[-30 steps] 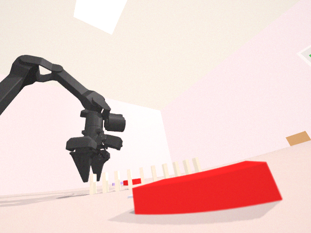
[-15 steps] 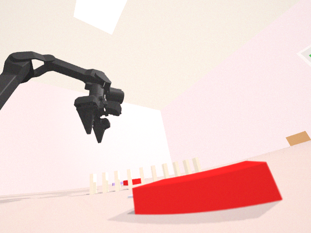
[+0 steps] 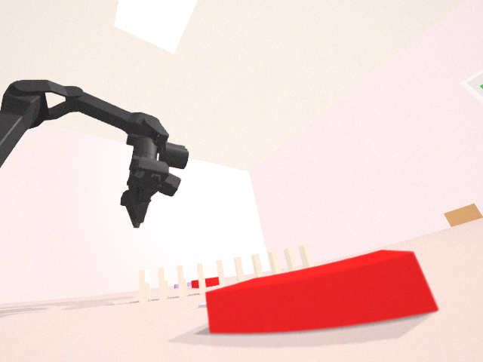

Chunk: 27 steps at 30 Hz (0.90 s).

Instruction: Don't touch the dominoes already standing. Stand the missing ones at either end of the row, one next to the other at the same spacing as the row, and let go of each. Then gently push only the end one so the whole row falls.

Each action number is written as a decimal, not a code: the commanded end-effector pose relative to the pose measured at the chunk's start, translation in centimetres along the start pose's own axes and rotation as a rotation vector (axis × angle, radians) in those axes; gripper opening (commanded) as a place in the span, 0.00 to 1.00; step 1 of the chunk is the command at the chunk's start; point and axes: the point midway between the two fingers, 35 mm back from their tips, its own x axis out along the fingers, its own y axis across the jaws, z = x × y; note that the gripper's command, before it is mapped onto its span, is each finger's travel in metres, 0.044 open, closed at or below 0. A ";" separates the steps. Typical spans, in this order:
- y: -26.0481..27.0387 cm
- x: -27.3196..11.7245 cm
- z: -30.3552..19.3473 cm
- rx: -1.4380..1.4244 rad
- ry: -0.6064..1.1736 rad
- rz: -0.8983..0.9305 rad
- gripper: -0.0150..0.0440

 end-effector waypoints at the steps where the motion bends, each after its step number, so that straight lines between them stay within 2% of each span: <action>1: 1.1 3.2 -1.7 -0.829 -0.009 0.001 0.33; 3: 1.3 3.7 -2.1 -0.968 -0.010 0.000 0.25; 27: 1.3 3.8 -2.1 -0.985 -0.010 0.000 0.25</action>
